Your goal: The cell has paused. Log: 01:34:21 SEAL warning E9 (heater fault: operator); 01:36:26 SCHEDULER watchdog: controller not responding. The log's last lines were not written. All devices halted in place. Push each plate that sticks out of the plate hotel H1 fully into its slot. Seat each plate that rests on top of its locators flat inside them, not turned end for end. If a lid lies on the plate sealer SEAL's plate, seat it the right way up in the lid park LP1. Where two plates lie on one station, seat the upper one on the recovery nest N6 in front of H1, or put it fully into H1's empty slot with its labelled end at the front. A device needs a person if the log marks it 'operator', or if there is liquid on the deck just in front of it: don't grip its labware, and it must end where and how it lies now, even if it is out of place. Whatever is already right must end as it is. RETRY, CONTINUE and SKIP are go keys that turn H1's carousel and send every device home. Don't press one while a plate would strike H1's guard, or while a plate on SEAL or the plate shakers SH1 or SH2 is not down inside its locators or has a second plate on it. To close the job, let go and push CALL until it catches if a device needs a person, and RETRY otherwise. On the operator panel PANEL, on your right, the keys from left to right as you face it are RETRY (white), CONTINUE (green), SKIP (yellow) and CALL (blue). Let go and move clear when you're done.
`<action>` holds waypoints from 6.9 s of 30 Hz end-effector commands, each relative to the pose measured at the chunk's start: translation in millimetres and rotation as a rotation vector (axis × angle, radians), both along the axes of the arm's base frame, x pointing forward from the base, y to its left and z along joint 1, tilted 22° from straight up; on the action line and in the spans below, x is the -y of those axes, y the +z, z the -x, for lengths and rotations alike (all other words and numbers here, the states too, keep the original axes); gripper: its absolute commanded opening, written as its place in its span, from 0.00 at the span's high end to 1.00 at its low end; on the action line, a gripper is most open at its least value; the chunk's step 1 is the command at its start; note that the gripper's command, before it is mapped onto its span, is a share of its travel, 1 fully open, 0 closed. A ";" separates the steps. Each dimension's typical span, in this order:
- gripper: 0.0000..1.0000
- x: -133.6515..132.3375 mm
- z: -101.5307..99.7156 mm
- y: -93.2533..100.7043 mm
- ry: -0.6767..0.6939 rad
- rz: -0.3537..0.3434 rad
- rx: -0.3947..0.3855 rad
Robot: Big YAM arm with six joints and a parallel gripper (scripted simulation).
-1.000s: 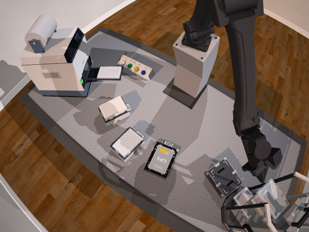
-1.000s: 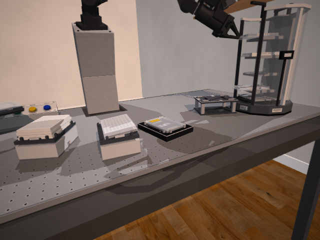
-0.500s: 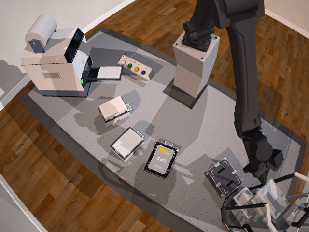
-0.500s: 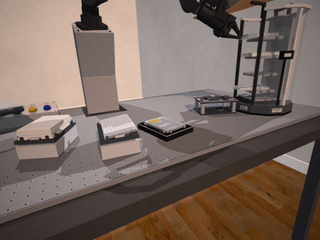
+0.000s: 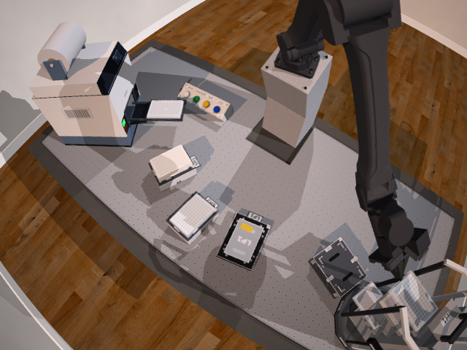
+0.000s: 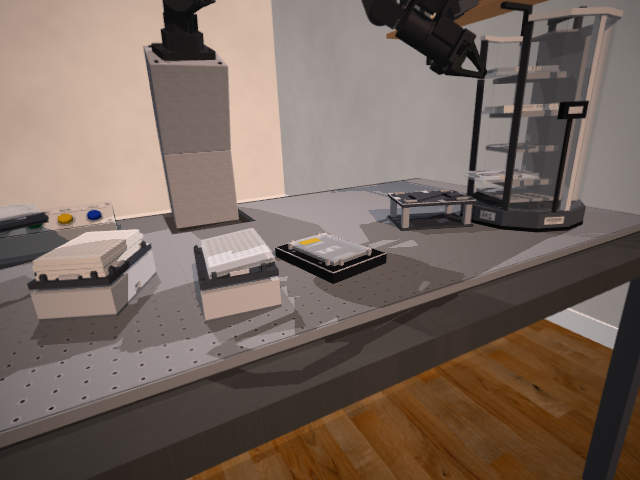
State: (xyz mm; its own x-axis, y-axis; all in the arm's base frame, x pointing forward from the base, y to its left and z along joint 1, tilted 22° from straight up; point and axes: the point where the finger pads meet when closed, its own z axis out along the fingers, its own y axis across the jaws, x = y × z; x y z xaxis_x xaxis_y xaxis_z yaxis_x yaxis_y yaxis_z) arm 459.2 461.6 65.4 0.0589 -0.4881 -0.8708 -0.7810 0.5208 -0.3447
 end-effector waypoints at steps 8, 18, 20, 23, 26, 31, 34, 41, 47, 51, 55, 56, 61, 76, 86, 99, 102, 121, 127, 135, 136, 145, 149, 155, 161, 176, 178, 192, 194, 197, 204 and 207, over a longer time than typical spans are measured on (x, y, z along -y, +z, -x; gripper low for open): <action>1.00 -18.1 -7.0 10.5 0.005 -0.020 0.007; 1.00 -20.5 -10.0 8.1 0.003 -0.018 0.005; 1.00 -22.3 -9.0 6.8 0.005 -0.015 0.002; 1.00 -25.0 -8.9 11.1 0.008 -0.020 0.007; 1.00 -25.1 -10.2 6.8 0.006 -0.015 0.002; 1.00 -28.2 -10.9 8.7 0.008 -0.017 0.004; 1.00 -27.9 -12.5 12.8 0.006 -0.021 0.009; 1.00 -31.5 -13.5 12.8 0.007 -0.020 0.007; 1.00 -34.7 -14.4 13.1 0.008 -0.020 0.007; 1.00 -33.6 -17.4 11.6 0.004 -0.021 0.008; 1.00 -37.2 -15.9 11.7 0.008 -0.018 0.005; 1.00 -38.3 -15.7 13.1 0.009 -0.020 0.007; 1.00 -41.5 -15.3 9.5 0.012 -0.016 0.002; 1.00 -43.4 -15.6 9.8 0.014 -0.016 0.002; 1.00 -43.4 -15.6 9.8 0.014 -0.016 0.002; 1.00 -43.4 -15.6 9.8 0.014 -0.016 0.002; 1.00 -43.4 -15.6 9.8 0.014 -0.016 0.002; 1.00 -43.4 -15.6 9.8 0.014 -0.016 0.002; 1.00 -17.2 -14.0 25.3 -0.003 -0.037 0.031; 1.00 -7.3 -9.3 14.4 -0.004 -0.022 0.025; 1.00 -12.1 -1.6 12.0 0.010 -0.018 0.022; 1.00 6.2 -0.2 13.8 -0.001 -0.021 0.031; 1.00 13.8 0.6 19.1 -0.006 -0.028 0.039; 1.00 16.3 7.7 13.0 0.002 -0.022 0.033; 1.00 26.5 11.1 11.9 -0.002 -0.023 0.033; 1.00 46.9 20.0 12.2 -0.007 -0.026 0.038; 1.00 47.6 24.4 6.5 -0.001 -0.020 0.032; 1.00 66.6 32.2 8.0 -0.007 -0.025 0.038; 1.00 68.2 35.4 5.0 -0.003 -0.022 0.035; 1.00 71.4 39.1 3.9 -0.001 -0.021 0.035; 1.00 73.8 50.4 -12.0 0.013 -0.005 0.012; 1.00 83.6 45.0 2.4 -0.004 -0.021 0.036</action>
State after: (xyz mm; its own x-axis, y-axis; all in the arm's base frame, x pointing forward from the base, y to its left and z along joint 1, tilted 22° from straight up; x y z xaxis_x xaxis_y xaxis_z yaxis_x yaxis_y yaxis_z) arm 411.9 383.0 54.7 0.0593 -0.4836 -0.8733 -0.7802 0.5233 -0.3428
